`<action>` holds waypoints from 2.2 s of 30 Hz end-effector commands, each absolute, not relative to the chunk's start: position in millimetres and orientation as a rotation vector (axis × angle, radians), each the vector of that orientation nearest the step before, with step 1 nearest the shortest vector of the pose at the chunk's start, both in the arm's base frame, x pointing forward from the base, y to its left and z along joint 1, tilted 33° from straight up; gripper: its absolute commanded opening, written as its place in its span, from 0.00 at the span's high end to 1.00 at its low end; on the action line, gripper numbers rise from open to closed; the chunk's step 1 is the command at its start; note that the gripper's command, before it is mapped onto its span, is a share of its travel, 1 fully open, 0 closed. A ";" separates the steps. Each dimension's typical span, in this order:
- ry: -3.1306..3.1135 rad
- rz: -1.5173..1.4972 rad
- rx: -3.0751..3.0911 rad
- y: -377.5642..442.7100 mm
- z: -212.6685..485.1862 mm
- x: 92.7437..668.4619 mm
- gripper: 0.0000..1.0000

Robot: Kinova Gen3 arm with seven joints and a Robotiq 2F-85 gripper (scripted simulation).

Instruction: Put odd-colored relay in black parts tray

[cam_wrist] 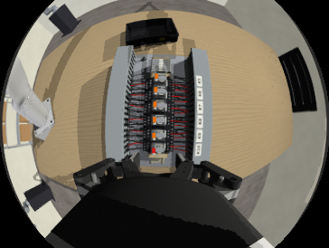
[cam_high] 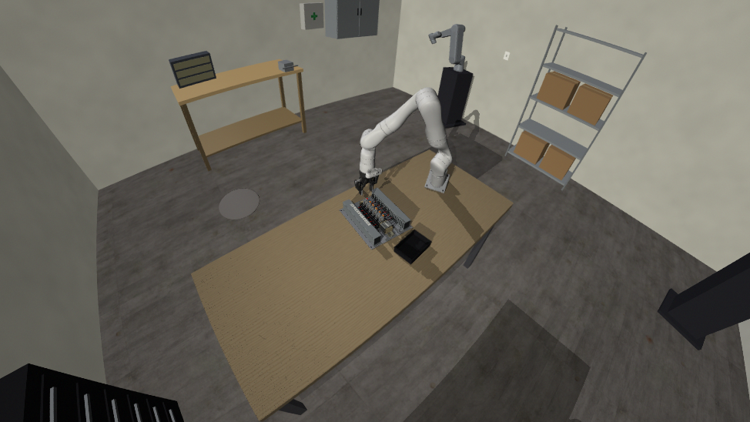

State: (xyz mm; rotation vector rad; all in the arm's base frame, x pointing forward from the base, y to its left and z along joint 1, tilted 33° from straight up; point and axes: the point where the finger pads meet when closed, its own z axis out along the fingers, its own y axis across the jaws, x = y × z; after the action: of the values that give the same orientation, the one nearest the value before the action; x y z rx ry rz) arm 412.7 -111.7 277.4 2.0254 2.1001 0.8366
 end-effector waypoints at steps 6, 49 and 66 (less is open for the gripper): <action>2.102 0.838 2.025 -108.0 269.0 417.0 0.39; 2.102 0.838 2.025 -97.9 241.8 431.2 0.39; 2.102 0.838 2.025 -97.7 241.2 431.5 0.39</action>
State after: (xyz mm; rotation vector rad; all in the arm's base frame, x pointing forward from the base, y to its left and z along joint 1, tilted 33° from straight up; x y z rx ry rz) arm 431.3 -97.6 241.2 2.0252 2.1027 0.8382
